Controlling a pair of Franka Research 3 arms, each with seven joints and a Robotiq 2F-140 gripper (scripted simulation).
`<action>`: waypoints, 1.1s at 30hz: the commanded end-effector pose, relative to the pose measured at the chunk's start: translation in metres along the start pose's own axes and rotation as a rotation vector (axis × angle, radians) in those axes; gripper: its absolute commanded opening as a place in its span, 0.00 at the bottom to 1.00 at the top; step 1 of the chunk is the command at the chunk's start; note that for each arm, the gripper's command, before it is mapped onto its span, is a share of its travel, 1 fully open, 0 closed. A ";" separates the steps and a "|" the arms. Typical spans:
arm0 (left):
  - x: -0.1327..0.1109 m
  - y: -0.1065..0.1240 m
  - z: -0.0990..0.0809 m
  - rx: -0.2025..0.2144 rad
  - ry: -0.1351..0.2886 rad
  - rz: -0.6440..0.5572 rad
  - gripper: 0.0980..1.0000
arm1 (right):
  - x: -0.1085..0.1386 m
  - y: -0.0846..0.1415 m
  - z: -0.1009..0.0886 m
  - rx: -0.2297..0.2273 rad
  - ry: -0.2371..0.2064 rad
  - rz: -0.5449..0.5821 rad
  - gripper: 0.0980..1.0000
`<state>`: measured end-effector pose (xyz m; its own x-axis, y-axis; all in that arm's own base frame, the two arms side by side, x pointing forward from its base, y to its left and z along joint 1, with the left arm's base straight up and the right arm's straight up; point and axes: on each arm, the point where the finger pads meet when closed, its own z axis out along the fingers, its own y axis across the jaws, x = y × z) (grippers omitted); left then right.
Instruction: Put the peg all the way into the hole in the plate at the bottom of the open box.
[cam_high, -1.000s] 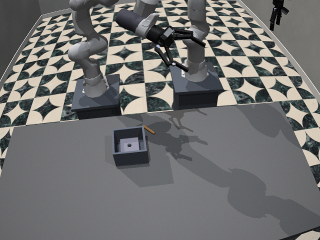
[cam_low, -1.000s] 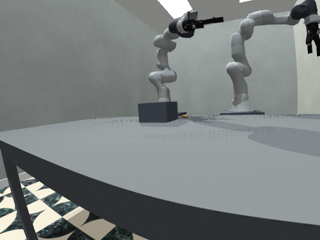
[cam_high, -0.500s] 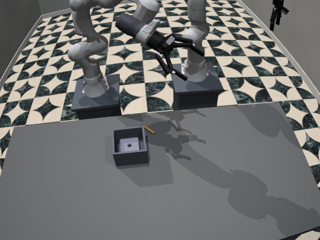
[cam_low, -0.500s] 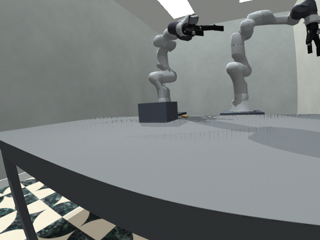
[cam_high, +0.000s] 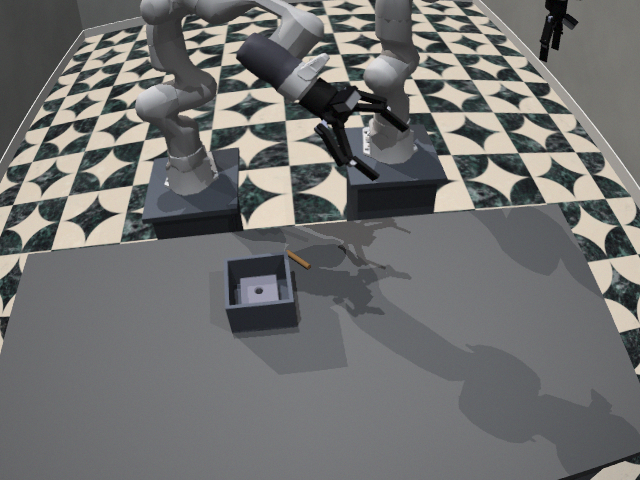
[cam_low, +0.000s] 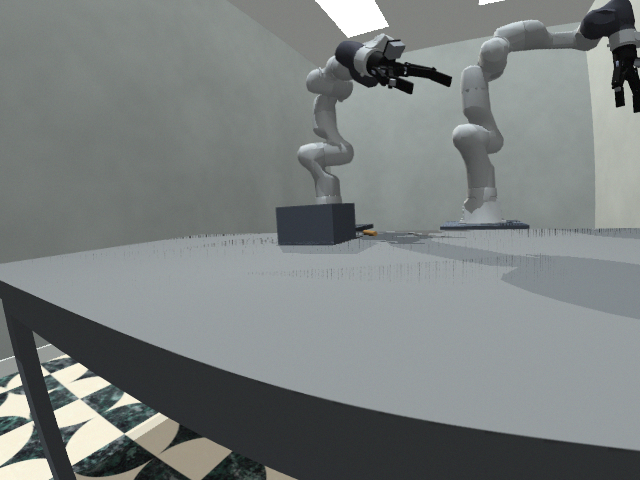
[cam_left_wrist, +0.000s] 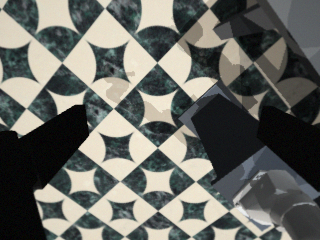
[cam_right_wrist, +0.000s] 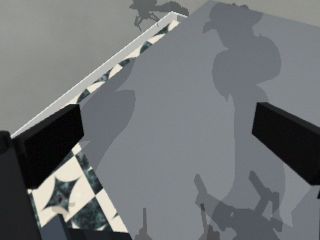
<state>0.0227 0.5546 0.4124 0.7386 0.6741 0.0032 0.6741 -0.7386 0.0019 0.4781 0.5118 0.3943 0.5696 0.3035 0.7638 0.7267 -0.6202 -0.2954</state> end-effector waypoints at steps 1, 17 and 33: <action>-0.001 0.000 -0.001 0.002 -0.003 -0.007 1.00 | -0.017 -0.003 0.008 0.005 -0.079 0.061 1.00; -0.001 0.000 -0.001 0.002 -0.003 -0.007 1.00 | -0.085 0.018 0.024 -0.027 -0.293 0.044 1.00; -0.001 0.000 -0.001 0.002 -0.003 -0.007 1.00 | -0.168 0.059 0.022 -0.117 -0.544 0.038 1.00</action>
<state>0.0227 0.5546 0.4124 0.7383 0.6745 0.0032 0.6745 -0.7383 0.0019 0.4432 0.4521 0.2526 0.6687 0.6083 0.4275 0.7290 -0.6493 -0.2165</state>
